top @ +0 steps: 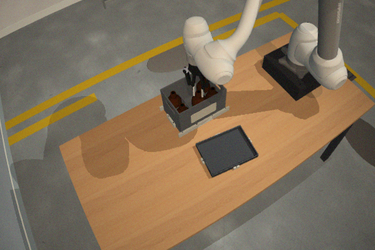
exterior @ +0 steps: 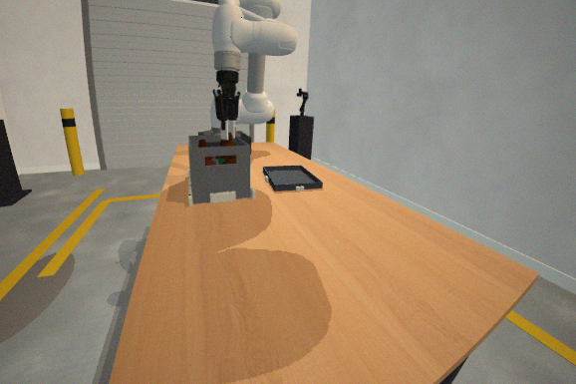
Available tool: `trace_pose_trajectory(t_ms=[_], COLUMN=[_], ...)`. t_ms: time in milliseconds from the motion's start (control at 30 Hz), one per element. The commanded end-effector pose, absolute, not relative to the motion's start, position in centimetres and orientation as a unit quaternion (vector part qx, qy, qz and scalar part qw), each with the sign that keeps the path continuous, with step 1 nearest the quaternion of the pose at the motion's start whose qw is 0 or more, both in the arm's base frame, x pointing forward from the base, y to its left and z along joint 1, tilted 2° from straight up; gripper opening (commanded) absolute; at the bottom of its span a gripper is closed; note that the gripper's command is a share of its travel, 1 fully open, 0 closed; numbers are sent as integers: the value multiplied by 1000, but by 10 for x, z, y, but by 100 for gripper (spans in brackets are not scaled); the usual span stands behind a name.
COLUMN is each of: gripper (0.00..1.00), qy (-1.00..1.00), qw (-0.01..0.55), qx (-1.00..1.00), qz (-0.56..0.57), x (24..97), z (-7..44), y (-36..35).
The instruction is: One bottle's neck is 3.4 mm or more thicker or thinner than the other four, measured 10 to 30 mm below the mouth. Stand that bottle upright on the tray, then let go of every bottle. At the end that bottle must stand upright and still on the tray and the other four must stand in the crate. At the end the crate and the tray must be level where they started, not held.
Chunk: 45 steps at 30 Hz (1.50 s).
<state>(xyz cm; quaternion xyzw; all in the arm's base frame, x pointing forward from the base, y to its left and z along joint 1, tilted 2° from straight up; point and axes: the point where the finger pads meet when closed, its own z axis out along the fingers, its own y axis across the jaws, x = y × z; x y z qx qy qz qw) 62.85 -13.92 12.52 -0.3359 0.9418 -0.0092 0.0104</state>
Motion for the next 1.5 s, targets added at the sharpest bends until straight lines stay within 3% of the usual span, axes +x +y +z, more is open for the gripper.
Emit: trace_pose_trajectory(t_ms=[0, 1467], gripper=[0, 0], qy=[942, 942], qw=[11, 11], qx=[-334, -334], qz=[-11, -11], x=[630, 632], z=[130, 169], y=[-138, -138])
